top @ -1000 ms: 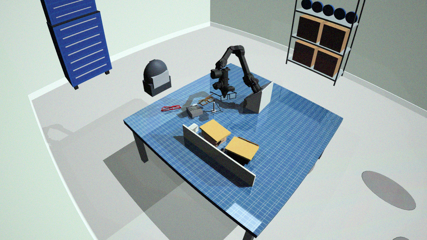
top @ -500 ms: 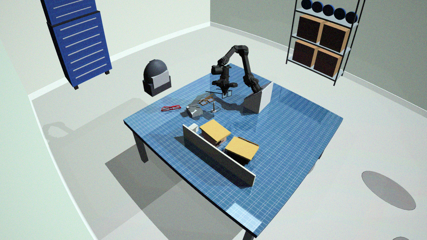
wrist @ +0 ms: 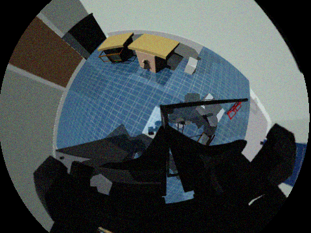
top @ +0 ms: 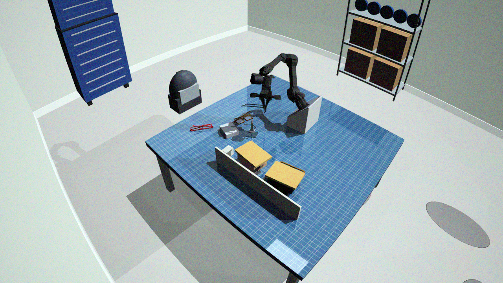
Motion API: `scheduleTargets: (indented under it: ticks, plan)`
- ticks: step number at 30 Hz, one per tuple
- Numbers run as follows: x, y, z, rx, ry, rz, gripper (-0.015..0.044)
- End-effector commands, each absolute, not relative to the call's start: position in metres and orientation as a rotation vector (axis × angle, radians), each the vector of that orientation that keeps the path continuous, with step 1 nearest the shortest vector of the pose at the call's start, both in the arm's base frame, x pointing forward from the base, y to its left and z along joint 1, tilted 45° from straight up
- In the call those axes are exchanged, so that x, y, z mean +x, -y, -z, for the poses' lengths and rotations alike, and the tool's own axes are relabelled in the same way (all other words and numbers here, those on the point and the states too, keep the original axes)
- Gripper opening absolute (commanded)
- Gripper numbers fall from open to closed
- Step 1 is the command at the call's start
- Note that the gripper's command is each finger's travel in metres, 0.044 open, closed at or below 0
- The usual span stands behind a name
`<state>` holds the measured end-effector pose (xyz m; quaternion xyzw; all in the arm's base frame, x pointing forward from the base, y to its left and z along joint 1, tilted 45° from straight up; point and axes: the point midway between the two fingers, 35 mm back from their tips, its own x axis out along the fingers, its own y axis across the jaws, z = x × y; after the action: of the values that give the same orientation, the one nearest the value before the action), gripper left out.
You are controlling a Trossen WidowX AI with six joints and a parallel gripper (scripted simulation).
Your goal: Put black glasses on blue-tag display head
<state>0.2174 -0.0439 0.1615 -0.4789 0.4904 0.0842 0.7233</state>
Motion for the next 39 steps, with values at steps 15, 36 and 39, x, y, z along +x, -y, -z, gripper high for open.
scheduleTargets:
  ticks: [15, 36, 39]
  plan:
    - [0.200, 0.044, -0.170, -1.545, -0.926, -0.460, 0.0000]
    - [0.181, 0.041, -0.180, -2.181, -0.668, -0.694, 0.0000]
    - [0.178, 0.040, -0.181, -2.276, -0.627, -0.719, 0.0000]
